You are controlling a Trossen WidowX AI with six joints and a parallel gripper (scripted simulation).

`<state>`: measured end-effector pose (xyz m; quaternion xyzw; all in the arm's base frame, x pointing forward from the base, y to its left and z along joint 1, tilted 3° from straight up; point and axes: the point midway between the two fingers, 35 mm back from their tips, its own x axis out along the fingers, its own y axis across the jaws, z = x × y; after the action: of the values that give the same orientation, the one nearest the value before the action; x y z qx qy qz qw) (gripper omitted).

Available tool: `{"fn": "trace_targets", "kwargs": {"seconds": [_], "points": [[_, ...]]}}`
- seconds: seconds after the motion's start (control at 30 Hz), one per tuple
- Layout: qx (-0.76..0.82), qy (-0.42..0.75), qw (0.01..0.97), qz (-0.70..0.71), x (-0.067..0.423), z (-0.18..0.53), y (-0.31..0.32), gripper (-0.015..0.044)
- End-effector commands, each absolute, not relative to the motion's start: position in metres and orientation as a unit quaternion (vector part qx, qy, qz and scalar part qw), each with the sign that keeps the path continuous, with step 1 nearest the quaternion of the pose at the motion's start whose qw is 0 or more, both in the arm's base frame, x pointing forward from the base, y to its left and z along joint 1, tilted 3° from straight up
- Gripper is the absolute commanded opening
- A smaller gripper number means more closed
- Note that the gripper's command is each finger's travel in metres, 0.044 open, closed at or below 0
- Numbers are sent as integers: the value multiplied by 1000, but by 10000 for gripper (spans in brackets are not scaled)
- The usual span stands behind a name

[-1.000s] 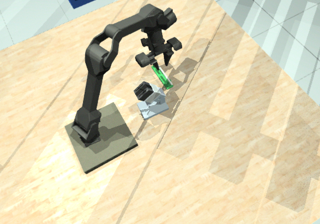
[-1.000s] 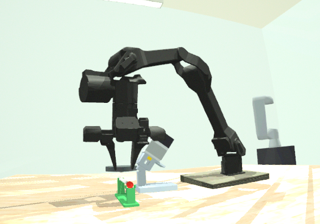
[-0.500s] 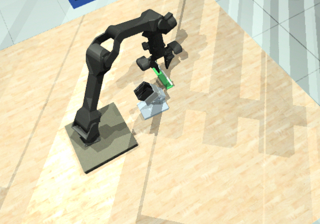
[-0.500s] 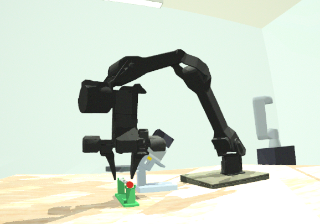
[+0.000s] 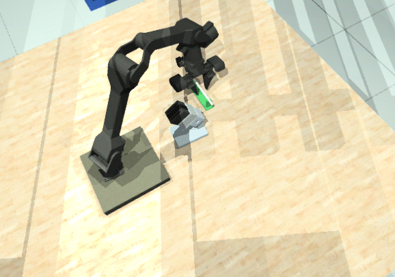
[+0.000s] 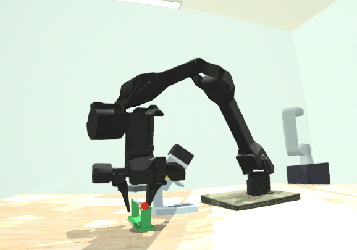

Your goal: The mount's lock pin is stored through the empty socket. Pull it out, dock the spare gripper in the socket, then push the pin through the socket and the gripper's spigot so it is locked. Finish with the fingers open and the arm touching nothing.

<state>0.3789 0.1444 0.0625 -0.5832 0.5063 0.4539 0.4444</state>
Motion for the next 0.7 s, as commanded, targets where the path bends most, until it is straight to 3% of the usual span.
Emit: {"fn": "trace_targets", "kwargs": {"seconds": [0.0,0.33,0.57,0.67], "points": [[-584,509,442,452,378,53,143,180],[-584,509,442,452,378,49,143,180],[-584,509,442,452,378,49,143,0],[-584,509,442,452,378,49,143,0]]}}
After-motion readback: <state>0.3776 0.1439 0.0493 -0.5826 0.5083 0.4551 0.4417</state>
